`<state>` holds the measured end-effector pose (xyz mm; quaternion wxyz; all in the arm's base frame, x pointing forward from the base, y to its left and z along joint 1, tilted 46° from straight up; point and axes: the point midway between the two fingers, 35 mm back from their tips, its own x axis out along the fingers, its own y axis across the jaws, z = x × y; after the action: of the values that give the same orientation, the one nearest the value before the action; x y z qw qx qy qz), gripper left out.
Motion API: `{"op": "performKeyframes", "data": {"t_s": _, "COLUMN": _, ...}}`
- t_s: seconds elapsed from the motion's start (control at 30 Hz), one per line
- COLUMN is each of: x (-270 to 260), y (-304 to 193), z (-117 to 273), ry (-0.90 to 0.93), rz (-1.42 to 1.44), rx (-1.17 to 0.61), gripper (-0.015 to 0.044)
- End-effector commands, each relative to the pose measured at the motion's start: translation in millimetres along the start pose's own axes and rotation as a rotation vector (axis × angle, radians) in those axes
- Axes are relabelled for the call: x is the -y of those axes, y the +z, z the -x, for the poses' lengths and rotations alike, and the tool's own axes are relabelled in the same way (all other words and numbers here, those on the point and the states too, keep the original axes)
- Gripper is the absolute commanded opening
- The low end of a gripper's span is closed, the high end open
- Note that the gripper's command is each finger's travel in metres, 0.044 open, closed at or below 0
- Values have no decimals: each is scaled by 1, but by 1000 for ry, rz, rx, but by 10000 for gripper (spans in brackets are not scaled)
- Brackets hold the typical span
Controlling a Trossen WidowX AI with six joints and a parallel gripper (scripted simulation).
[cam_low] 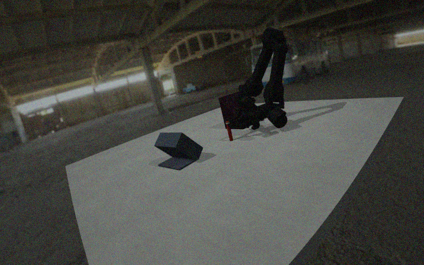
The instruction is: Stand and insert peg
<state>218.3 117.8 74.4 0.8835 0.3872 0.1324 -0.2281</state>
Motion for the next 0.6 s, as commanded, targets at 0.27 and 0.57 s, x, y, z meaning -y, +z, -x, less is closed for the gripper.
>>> {"op": "performKeyframes", "data": {"t_s": 0.27, "x": 0, "y": 0, "z": 0, "ry": 1, "rz": -1, "rx": 1, "gripper": 288}}
{"op": "performKeyframes", "data": {"t_s": 0.57, "x": 0, "y": 0, "z": 0, "ry": 1, "rz": -1, "rx": 1, "gripper": 440}}
